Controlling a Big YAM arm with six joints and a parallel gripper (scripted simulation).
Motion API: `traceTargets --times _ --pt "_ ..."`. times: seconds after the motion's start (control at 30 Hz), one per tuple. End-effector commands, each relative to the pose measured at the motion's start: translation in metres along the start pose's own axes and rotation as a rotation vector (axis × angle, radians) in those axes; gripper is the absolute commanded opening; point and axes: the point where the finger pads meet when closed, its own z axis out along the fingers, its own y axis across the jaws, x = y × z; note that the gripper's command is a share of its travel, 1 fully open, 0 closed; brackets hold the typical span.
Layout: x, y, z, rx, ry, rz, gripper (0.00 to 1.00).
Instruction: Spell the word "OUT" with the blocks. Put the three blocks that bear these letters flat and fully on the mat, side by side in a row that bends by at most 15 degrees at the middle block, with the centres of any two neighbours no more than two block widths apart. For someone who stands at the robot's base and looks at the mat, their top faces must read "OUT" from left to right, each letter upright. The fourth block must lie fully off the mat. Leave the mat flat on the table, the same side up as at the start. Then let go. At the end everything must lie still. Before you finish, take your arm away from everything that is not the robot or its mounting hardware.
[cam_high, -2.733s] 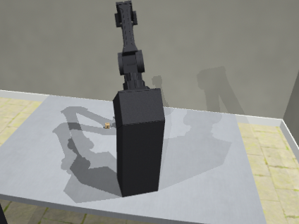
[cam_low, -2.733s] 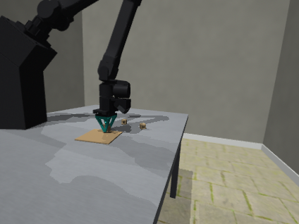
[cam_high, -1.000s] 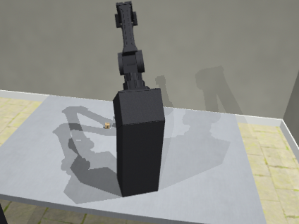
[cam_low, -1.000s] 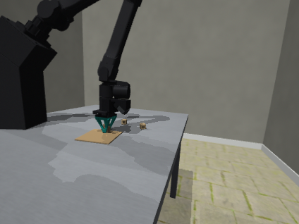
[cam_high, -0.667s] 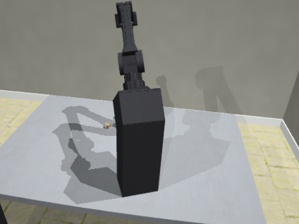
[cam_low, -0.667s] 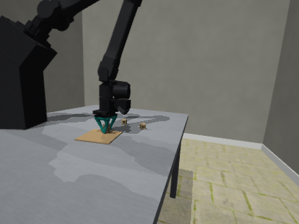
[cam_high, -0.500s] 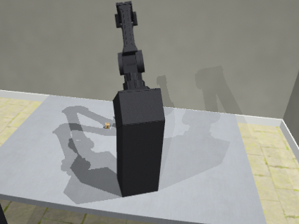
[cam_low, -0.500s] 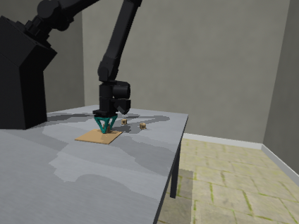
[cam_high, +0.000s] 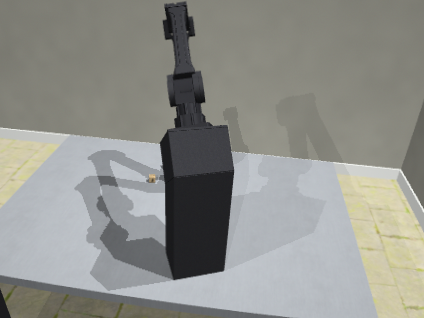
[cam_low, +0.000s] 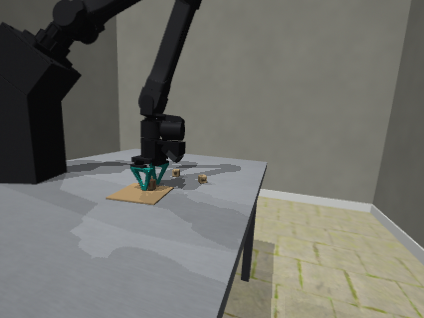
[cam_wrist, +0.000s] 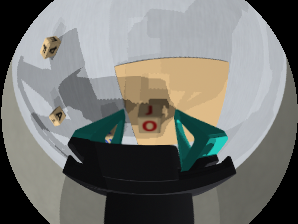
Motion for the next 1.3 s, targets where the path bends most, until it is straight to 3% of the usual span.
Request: traceTargets --times 0.0,0.43,0.67,0.7,0.77,1.17,1.23,1.27 --pt "-0.004 -0.007 0.000 0.003 -0.019 0.002 0.68" --pt "-0.011 -0.005 -0.011 0.001 -0.037 -0.001 0.68" --pt "-0.007 -0.006 -0.014 0.003 -0.023 -0.002 0.68" --pt "0.006 -0.010 -0.007 0.009 0.007 0.003 0.68" --pt "-0.003 -0.007 -0.018 0.006 -0.009 0.000 0.68" --pt "-0.003 -0.006 -0.035 0.006 -0.010 0.000 0.68" --pt "-0.003 -0.006 -0.035 0.006 -0.010 0.000 0.68" --pt "0.009 -0.011 -0.027 0.011 0.018 0.005 0.68"
